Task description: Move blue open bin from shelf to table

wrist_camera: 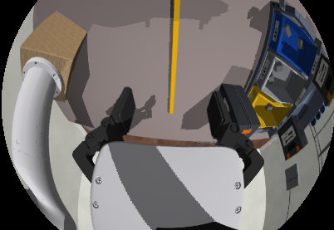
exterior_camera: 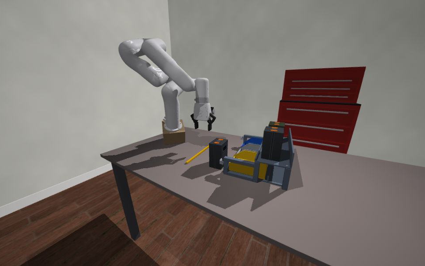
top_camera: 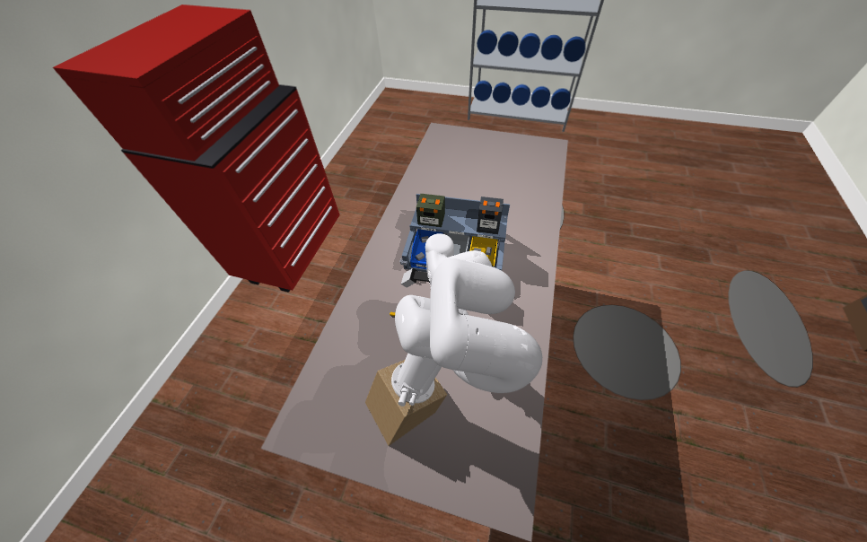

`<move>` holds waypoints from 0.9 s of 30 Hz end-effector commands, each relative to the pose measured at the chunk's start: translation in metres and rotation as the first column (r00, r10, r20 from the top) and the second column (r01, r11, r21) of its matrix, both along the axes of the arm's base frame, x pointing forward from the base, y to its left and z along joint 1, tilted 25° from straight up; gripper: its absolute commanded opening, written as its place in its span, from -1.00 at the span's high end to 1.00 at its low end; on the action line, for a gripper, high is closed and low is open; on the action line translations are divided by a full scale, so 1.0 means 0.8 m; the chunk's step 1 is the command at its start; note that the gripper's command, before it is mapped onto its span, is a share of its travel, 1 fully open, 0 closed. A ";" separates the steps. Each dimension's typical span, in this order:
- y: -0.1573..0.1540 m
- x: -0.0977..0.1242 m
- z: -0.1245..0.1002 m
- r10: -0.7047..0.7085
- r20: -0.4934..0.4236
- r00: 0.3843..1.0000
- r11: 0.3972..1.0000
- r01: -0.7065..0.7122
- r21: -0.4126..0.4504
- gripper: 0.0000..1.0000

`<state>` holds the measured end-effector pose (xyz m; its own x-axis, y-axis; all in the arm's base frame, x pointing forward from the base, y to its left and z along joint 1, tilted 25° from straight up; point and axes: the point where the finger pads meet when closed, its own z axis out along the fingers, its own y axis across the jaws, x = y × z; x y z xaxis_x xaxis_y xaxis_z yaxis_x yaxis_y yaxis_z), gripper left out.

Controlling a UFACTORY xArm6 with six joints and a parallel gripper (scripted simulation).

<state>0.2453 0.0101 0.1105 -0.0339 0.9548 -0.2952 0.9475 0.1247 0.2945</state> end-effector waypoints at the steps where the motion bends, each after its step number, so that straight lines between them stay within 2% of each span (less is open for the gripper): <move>1: 0.000 0.001 0.002 0.000 0.003 1.000 1.000 0.000 0.001 -1.00; 6: 0.000 0.006 -0.007 0.000 0.003 1.000 1.000 0.000 0.001 -1.00; 27: -0.001 0.008 -0.012 0.000 0.003 1.000 1.000 0.000 0.001 -1.00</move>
